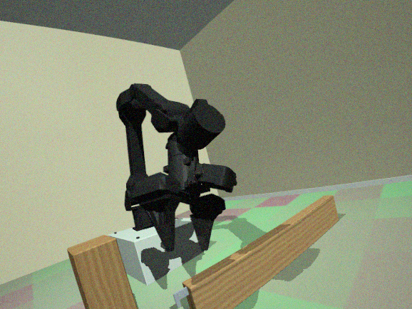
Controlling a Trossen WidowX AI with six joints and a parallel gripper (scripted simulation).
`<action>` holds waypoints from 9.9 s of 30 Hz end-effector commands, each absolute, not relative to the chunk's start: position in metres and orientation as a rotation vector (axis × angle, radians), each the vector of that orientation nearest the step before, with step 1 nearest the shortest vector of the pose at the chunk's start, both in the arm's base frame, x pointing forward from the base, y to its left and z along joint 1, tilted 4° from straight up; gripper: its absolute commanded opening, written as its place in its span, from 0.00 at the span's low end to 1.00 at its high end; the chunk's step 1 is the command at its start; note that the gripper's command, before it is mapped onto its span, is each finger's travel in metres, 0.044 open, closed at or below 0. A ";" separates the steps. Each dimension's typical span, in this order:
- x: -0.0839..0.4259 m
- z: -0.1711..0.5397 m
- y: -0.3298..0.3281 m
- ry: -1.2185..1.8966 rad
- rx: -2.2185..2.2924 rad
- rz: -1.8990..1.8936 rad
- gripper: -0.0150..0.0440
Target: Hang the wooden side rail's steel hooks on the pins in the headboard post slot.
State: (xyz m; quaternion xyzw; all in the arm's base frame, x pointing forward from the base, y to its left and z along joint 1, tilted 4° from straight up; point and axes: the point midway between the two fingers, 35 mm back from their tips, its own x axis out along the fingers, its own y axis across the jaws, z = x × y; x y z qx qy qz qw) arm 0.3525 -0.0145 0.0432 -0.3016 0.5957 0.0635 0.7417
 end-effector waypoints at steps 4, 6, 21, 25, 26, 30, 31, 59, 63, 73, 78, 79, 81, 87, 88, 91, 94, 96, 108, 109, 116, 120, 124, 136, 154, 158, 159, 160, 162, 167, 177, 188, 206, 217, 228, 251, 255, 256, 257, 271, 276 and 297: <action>0.370 0.073 0.019 1.157 -1.161 1.212 1.00; 0.370 0.074 0.020 1.136 -1.174 1.252 1.00; 0.370 0.074 0.020 1.136 -1.174 1.252 1.00; 0.370 0.042 0.023 1.136 -1.174 1.252 1.00; 0.370 0.039 0.023 1.136 -1.174 1.252 1.00; 0.370 0.037 0.023 1.136 -1.174 1.252 1.00; 0.370 0.031 0.024 1.136 -1.174 1.252 1.00; 0.371 -0.015 0.027 1.138 -1.170 1.251 1.00; 0.371 -0.021 0.028 1.138 -1.170 1.251 1.00; 0.370 -0.038 0.029 1.137 -1.172 1.252 1.00; 0.370 -0.043 0.029 1.136 -1.173 1.253 1.00; 0.370 -0.043 0.029 1.136 -1.173 1.253 0.96; 0.370 -0.043 0.029 1.136 -1.173 1.253 0.87; 0.370 -0.043 0.029 1.136 -1.173 1.253 0.60; 0.370 -0.043 0.029 1.136 -1.173 1.253 0.56; 0.370 -0.043 0.029 1.136 -1.173 1.253 0.45; 0.370 -0.043 0.029 1.136 -1.173 1.253 0.42; 0.370 -0.043 0.029 1.136 -1.173 1.253 0.37; 0.368 -0.043 0.029 1.125 -1.190 1.268 0.25; 0.368 -0.043 0.029 1.120 -1.196 1.275 0.25; 0.364 -0.043 0.028 1.088 -1.242 1.318 0.25; 0.362 -0.043 0.028 1.069 -1.268 1.343 0.25; 0.359 -0.043 0.028 1.050 -1.293 1.367 0.25; 0.354 -0.043 0.027 1.044 -1.301 1.375 0.25; 0.346 -0.044 0.025 1.044 -1.301 1.375 0.25; 0.345 -0.044 0.025 1.045 -1.301 1.375 0.25; 0.344 -0.044 0.025 1.045 -1.301 1.375 0.25; 0.344 -0.044 0.025 1.045 -1.301 1.375 0.25; 0.343 -0.044 0.024 1.045 -1.301 1.375 0.25; 0.345 -0.044 0.024 1.050 -1.296 1.363 0.25; 0.345 -0.043 0.024 1.045 -1.301 1.375 0.25; 0.345 -0.042 0.024 1.045 -1.301 1.375 0.25; 0.345 -0.039 0.024 1.045 -1.301 1.375 0.25; 0.345 -0.037 0.024 1.045 -1.301 1.375 0.25; 0.345 -0.035 0.023 1.045 -1.301 1.375 0.25; 0.345 -0.031 0.023 1.045 -1.301 1.375 0.25; 0.345 -0.030 0.023 1.045 -1.301 1.375 0.25; 0.345 -0.030 0.023 1.045 -1.301 1.375 0.25; 0.345 -0.030 0.023 1.045 -1.301 1.375 0.25; 0.345 -0.028 0.023 1.045 -1.301 1.375 0.25; 0.345 -0.027 0.023 1.045 -1.301 1.375 0.25; 0.345 -0.023 0.023 1.045 -1.301 1.375 0.25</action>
